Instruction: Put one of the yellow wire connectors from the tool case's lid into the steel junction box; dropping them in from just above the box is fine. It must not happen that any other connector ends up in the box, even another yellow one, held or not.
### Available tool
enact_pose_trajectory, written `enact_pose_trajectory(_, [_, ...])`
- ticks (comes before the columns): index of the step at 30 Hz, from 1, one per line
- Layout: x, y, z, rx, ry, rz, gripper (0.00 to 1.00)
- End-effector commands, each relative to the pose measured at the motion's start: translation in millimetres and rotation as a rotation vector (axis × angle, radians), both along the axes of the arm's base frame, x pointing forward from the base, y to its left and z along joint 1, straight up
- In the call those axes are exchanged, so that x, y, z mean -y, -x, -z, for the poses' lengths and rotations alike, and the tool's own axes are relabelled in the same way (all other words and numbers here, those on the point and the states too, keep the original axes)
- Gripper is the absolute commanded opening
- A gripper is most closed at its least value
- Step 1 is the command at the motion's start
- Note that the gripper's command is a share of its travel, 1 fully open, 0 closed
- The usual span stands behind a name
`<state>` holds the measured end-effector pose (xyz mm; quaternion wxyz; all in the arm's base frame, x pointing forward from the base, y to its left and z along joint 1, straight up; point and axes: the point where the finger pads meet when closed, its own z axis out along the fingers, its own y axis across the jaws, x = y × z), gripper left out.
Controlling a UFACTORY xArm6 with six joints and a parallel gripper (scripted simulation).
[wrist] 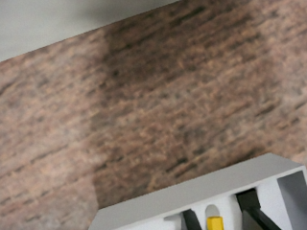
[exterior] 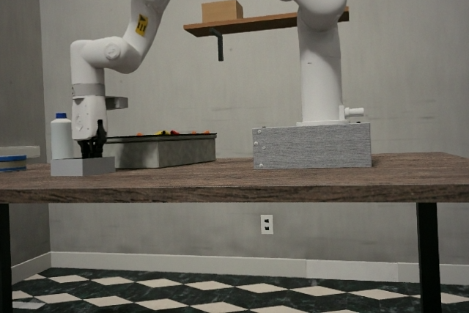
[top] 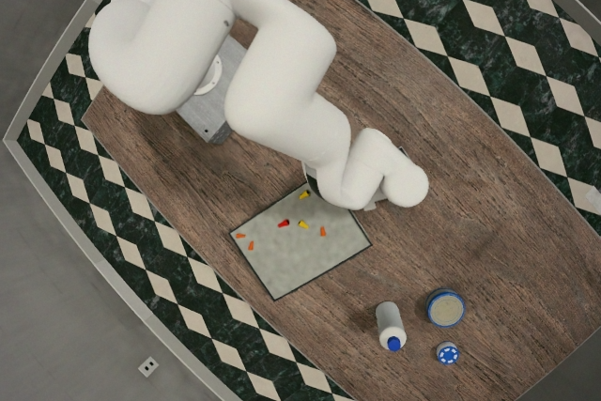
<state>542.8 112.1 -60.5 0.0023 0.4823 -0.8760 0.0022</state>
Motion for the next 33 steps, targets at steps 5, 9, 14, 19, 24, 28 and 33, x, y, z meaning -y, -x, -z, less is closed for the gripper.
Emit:
enact_pose_trajectory(5, [0,-2,-2,0.005,-0.001,0.0,0.3])
enact_pose_trajectory(9, [0,-2,-2,0.005,-0.001,0.0,0.3])
enact_pose_trajectory(14, [0,-2,-2,0.005,-0.001,0.0,0.3])
enact_pose_trajectory(19, [0,-2,-2,0.005,-0.001,0.0,0.3])
enact_pose_trajectory(24, [0,-2,-2,0.005,-0.001,0.0,0.3])
enact_pose_trajectory(28, [0,-2,-2,0.005,-0.001,0.0,0.3])
enact_pose_trajectory(33, [-1,-2,-30,0.005,-0.001,0.0,0.3])
